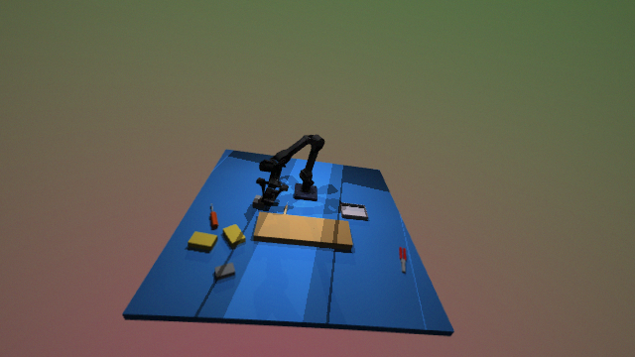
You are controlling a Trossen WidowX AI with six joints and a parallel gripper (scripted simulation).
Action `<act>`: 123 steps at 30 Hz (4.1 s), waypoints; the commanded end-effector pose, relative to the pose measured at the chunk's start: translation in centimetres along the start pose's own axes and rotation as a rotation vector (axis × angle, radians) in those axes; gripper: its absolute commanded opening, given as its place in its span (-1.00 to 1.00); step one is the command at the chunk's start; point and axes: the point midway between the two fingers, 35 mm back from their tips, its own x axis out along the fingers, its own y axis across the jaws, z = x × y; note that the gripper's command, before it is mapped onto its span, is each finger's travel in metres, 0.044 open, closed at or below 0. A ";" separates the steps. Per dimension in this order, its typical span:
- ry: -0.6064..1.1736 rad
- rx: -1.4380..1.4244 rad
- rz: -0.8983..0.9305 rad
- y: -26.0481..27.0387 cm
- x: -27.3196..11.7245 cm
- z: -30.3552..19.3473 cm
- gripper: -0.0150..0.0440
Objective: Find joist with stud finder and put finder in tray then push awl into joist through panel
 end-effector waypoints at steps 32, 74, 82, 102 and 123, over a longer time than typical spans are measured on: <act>-0.001 -0.084 -0.205 0.5 0.0 0.0 -0.49; -0.002 -0.206 -0.463 1.1 0.3 0.0 -0.49; -0.001 -0.234 -0.517 1.2 0.5 0.0 -0.49; -0.004 -0.293 -0.650 1.6 0.6 -0.1 -0.49; -0.005 -0.303 -0.677 1.8 1.9 -0.7 -0.49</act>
